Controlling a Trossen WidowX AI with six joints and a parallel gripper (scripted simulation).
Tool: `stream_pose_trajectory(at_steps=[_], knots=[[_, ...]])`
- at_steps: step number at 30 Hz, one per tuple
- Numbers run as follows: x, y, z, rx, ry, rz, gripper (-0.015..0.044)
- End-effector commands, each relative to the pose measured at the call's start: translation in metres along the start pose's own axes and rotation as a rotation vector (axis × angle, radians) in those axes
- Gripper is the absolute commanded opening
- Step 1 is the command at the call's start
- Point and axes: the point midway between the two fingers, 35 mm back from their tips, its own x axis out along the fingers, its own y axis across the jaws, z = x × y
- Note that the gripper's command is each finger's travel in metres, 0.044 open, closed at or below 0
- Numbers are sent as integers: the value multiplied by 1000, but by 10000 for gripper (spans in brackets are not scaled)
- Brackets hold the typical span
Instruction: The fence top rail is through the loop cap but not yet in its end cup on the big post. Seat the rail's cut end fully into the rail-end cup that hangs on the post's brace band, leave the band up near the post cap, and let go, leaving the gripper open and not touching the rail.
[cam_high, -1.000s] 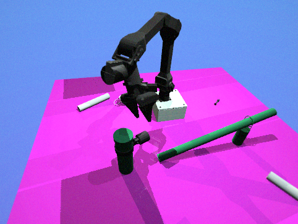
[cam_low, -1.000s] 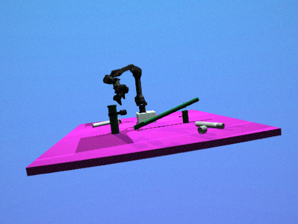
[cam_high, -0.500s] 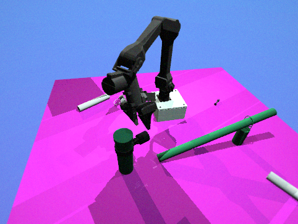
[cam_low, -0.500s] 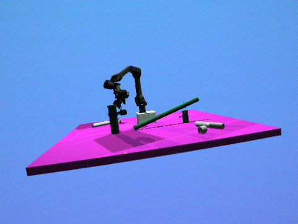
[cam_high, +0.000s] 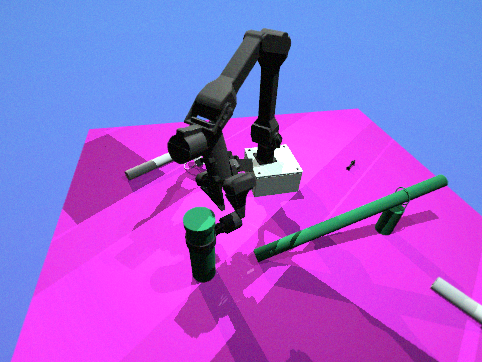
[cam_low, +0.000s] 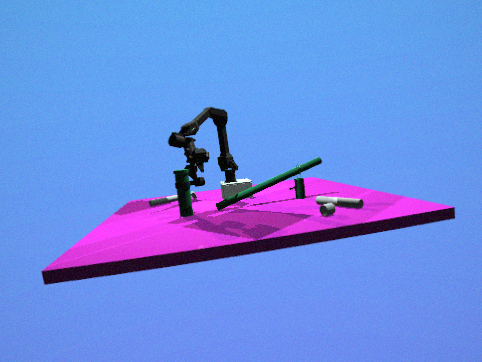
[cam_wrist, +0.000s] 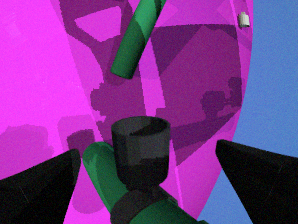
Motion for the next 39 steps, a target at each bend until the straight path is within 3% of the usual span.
stream_pose_trajectory(at_steps=[1, 31, 39], knots=[[10, 3, 2, 9, -7, 7, 440], [52, 3, 4, 9, -7, 4, 440], [52, 3, 4, 9, -7, 4, 230]])
